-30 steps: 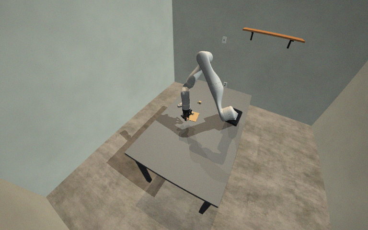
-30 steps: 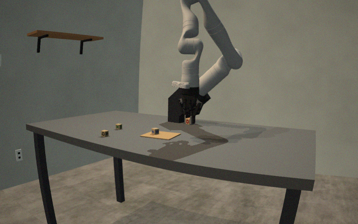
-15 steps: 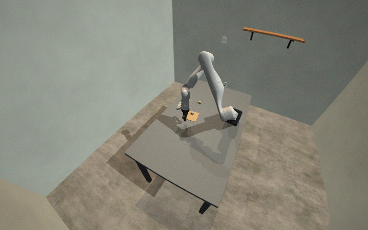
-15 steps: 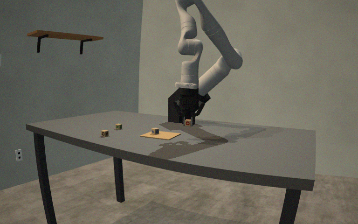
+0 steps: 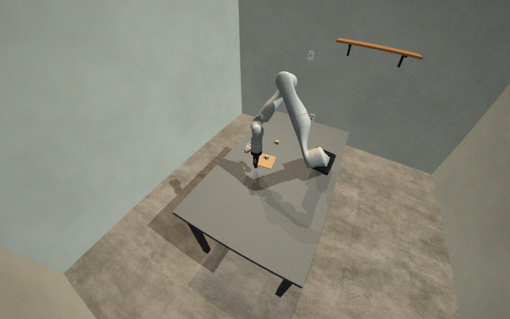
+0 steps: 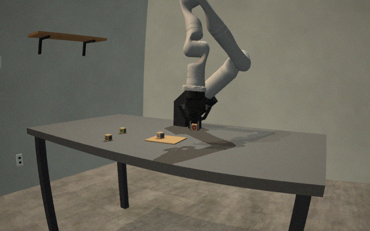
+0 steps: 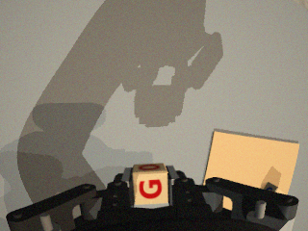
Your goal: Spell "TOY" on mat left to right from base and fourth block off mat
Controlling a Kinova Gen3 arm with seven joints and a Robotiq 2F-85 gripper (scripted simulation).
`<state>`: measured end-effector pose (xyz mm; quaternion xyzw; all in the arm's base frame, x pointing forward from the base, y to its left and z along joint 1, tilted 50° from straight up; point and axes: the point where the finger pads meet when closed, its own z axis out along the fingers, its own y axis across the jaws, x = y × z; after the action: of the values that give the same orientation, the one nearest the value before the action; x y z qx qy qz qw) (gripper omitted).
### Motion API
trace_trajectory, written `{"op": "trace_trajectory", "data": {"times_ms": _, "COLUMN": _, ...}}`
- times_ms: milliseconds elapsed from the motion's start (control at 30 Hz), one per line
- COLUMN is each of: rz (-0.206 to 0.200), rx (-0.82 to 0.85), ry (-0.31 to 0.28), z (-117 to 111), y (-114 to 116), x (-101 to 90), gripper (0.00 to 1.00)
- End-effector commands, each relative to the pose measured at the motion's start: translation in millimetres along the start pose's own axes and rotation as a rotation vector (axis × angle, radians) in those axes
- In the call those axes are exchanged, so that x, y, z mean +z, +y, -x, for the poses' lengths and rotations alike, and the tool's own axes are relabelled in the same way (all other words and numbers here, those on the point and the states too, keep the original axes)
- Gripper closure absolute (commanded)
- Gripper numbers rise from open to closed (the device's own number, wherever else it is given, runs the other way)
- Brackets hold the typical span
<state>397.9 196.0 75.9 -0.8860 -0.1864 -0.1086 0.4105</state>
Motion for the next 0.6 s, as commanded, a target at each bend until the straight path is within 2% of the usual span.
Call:
{"op": "trace_trajectory", "data": {"times_ms": 0, "rz": 0.0, "rx": 0.0, "ry": 0.002, "z": -0.3, "y": 0.3, "x": -0.3, "gripper": 0.79}}
{"op": "trace_trajectory", "data": {"times_ms": 567, "rz": 0.003, "rx": 0.0, "ry": 0.022, "z": -0.7, "y": 1.6, "x": 0.1, "gripper": 0.79}}
